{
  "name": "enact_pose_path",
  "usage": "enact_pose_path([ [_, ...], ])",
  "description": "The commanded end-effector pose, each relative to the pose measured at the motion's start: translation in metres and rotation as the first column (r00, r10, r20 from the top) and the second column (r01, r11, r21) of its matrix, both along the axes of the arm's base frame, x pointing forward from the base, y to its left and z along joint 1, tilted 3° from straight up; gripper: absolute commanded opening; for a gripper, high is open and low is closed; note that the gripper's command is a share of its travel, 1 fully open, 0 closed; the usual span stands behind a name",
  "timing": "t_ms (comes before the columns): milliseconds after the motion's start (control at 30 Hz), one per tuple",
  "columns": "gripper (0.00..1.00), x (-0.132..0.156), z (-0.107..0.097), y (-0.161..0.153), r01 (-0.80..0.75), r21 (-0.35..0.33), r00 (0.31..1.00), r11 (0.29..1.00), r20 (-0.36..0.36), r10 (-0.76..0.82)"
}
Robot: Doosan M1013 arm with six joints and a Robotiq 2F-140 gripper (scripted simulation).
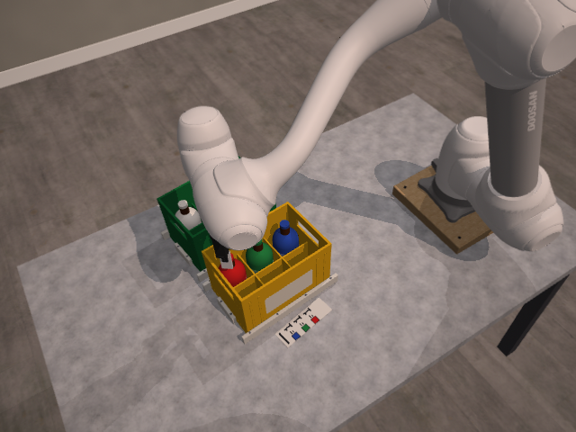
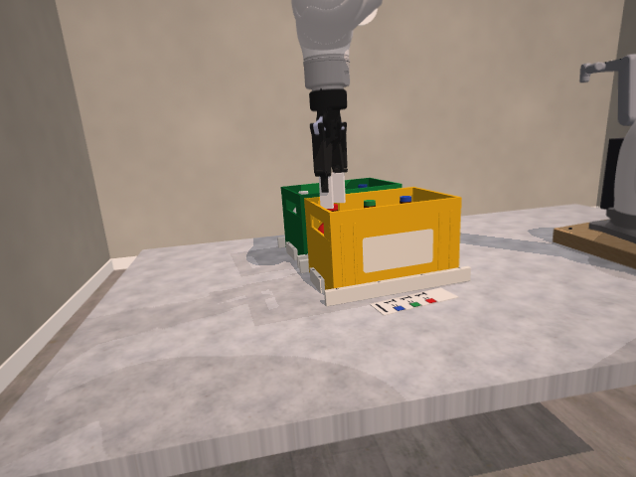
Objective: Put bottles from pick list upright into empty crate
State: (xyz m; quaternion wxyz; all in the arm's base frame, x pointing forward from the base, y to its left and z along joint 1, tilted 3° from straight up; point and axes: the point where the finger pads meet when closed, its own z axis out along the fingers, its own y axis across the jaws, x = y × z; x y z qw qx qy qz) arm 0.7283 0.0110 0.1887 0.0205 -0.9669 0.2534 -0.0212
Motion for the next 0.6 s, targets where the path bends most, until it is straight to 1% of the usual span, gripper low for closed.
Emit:
enact_pose_path([
  [0, 0.38, 0.0, 0.007, 0.0, 0.0, 0.0, 1.0, 1.0, 0.0, 0.0],
  [67, 0.38, -0.001, 0.013, 0.0, 0.0, 0.0, 1.0, 1.0, 0.0, 0.0],
  [133, 0.38, -0.001, 0.013, 0.0, 0.0, 0.0, 1.0, 1.0, 0.0, 0.0],
  [567, 0.38, -0.002, 0.047, -0.001, 0.0, 0.0, 1.0, 1.0, 0.0, 0.0],
])
